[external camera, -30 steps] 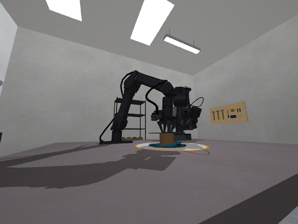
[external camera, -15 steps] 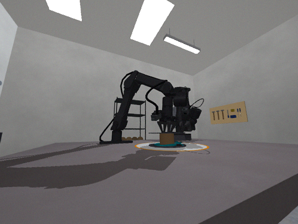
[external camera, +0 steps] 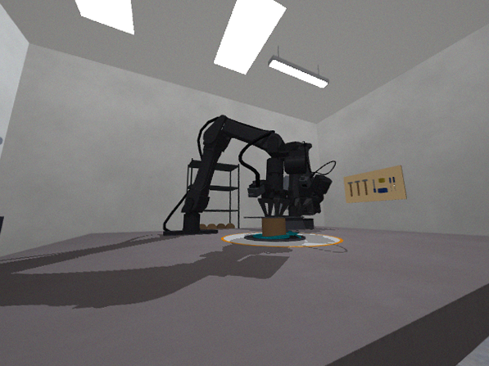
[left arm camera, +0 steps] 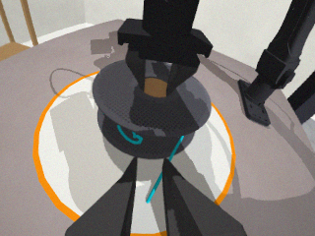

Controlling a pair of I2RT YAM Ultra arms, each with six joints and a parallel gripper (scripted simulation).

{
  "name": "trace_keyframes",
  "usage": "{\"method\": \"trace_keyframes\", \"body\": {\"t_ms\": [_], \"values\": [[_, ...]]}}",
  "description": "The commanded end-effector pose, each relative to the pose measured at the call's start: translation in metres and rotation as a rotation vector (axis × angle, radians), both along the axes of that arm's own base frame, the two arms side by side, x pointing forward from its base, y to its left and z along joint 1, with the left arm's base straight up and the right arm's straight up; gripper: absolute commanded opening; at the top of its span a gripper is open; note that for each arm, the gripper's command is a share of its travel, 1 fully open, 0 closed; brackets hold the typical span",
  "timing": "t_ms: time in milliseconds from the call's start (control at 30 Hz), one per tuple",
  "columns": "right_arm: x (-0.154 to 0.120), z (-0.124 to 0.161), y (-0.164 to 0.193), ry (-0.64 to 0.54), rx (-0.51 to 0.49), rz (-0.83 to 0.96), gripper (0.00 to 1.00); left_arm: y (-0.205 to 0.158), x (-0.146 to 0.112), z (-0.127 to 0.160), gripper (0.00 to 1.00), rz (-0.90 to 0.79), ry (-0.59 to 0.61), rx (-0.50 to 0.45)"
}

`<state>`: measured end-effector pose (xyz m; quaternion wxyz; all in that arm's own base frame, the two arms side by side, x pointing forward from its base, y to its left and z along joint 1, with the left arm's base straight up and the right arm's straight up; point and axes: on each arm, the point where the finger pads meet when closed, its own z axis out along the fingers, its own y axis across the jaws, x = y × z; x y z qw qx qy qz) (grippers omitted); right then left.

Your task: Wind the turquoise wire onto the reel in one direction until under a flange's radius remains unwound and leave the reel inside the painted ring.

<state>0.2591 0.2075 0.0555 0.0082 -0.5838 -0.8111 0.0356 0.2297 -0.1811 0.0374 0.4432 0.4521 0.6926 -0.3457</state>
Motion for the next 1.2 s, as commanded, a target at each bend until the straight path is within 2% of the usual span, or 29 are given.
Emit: {"method": "trace_keyframes", "body": {"t_ms": [0,100,267,600,667,933,1167], "values": [[0.011,0.011,0.012,-0.055,0.048,-0.014,0.52,-0.004,0.013,0.017,0.25,-0.028,-0.061,0.006],[0.011,0.011,0.012,-0.055,0.048,-0.014,0.52,-0.004,0.013,0.017,0.25,-0.033,-0.066,0.014],[0.011,0.011,0.012,-0.055,0.048,-0.014,0.52,-0.003,0.011,0.019,0.25,-0.076,-0.106,0.080],[0.011,0.011,0.012,-0.055,0.048,-0.014,0.52,-0.003,0.008,0.028,0.25,-0.224,-0.246,0.312],[0.011,0.011,0.012,-0.055,0.048,-0.014,0.52,-0.003,0.008,0.028,0.25,-0.224,-0.246,0.312],[0.011,0.011,0.012,-0.055,0.048,-0.014,0.52,-0.001,0.006,0.037,0.25,-0.345,-0.358,0.500],[0.011,0.011,0.012,-0.055,0.048,-0.014,0.52,0.001,0.005,0.041,0.25,-0.404,-0.413,0.593]]}}
